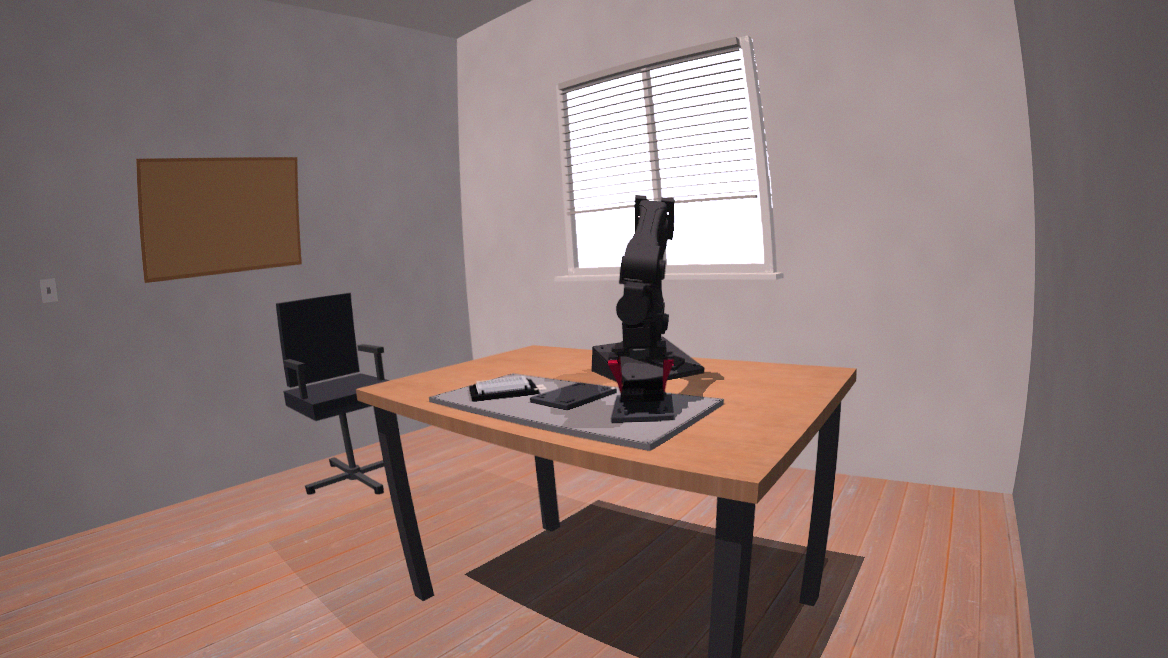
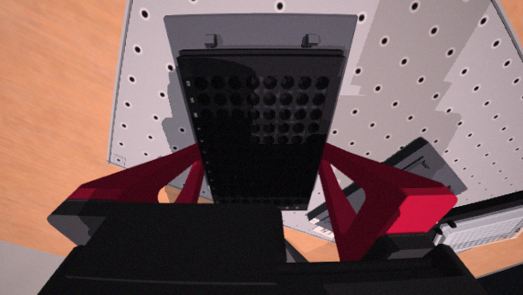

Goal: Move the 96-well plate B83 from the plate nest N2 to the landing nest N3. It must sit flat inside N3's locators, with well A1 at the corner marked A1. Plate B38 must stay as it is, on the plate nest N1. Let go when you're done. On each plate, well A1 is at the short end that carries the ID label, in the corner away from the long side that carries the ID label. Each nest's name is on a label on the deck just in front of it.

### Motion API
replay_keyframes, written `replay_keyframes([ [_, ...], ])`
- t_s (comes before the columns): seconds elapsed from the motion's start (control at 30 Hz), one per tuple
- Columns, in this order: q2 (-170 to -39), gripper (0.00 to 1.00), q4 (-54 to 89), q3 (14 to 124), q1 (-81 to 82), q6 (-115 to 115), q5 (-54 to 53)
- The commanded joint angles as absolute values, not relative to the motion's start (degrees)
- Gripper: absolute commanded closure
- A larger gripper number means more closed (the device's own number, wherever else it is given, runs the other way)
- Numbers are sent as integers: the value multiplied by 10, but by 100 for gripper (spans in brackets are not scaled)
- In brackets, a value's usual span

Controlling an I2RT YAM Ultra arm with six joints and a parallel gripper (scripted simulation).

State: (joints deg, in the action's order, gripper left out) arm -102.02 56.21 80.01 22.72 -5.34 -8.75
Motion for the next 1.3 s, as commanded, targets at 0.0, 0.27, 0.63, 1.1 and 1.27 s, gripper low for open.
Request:
replay_keyframes([
  [0.0,-1006,100,579,814,224,-56,-88],
  [0.27,-998,100,607,834,220,-60,-89],
  [0.63,-991,100,639,858,216,-63,-90],
  [1.1,-984,100,677,888,212,-68,-91],
  [1.27,-984,100,677,888,212,-68,-91],
])
